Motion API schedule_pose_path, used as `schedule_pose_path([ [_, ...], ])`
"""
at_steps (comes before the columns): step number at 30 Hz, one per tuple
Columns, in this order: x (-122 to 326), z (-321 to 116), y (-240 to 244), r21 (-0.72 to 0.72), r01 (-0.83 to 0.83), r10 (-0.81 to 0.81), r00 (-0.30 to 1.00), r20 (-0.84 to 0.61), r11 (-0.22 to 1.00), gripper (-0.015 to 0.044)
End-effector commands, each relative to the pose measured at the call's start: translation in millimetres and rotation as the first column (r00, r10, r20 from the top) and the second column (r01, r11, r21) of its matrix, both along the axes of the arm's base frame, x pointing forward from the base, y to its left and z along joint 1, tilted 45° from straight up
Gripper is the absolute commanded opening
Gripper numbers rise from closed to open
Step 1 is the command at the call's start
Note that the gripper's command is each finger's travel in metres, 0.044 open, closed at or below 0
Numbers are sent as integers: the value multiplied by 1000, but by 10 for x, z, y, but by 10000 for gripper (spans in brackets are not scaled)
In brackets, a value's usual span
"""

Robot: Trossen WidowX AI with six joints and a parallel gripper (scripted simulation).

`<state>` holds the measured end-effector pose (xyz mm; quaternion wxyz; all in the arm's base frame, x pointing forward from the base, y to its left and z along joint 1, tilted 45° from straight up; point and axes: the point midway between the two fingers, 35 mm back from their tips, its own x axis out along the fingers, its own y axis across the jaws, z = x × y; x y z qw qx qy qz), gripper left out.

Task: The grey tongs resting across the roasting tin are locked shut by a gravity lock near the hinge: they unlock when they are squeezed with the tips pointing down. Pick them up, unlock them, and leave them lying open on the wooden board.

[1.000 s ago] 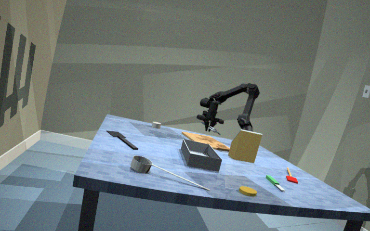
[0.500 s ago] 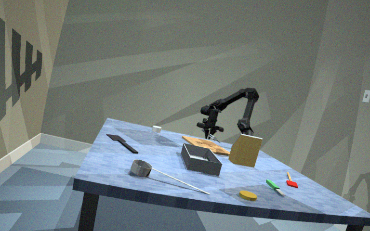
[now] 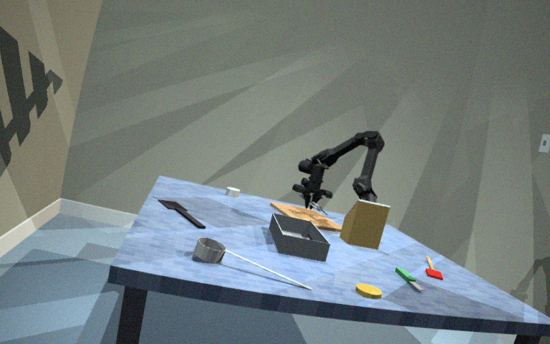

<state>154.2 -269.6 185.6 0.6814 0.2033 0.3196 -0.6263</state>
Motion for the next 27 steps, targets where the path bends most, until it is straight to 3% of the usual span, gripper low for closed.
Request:
schedule_pose_path([
  [1,1,3,0,0,0,0,1000,0,1000,60],
  [15,1,3,0,0,0,0,1000,0,1000,428],
  [20,29,97,-26,-1,0,0,1000,1,1000,440],
  [27,173,698,-155,-3,-2,2,1000,3,1000,440],
])
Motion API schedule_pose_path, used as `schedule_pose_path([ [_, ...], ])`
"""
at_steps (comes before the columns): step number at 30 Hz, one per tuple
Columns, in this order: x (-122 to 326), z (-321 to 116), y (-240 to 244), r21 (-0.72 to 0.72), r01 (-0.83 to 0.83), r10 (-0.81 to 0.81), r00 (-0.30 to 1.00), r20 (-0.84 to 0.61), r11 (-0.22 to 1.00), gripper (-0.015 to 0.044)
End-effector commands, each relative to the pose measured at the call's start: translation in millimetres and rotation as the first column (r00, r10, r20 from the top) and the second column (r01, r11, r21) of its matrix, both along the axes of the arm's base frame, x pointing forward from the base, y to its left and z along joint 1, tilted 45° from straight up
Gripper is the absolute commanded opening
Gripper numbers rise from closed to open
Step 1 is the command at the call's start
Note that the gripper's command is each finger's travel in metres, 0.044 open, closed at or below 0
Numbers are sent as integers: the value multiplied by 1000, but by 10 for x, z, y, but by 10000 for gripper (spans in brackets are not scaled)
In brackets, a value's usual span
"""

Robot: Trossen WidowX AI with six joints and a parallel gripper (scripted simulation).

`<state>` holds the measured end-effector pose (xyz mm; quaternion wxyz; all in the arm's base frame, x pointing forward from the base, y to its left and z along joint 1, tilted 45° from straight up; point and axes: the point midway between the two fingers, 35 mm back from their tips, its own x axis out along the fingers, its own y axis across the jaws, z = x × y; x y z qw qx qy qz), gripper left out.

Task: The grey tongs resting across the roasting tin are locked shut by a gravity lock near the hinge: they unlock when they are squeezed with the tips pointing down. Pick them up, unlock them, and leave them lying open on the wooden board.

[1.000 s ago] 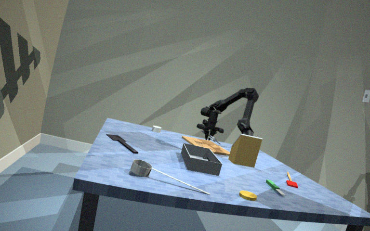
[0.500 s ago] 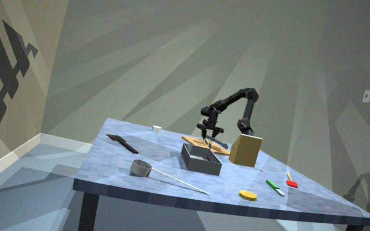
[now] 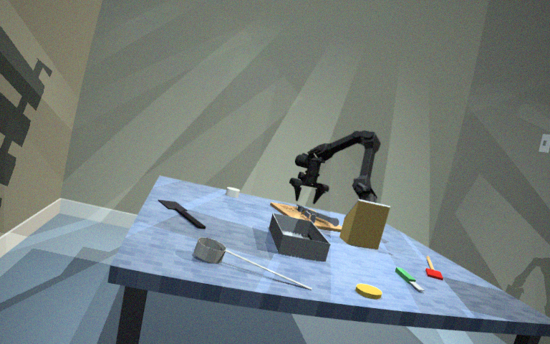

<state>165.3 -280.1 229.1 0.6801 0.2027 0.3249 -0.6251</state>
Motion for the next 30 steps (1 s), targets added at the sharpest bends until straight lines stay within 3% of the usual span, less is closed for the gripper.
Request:
schedule_pose_path([
  [1,78,355,-64,-10,0,0,1000,12,1000,440],
  [14,140,1384,-80,-11,-3,4,1000,14,1000,440],
  [30,84,1672,275,-12,-8,9,1000,18,1000,440],
])
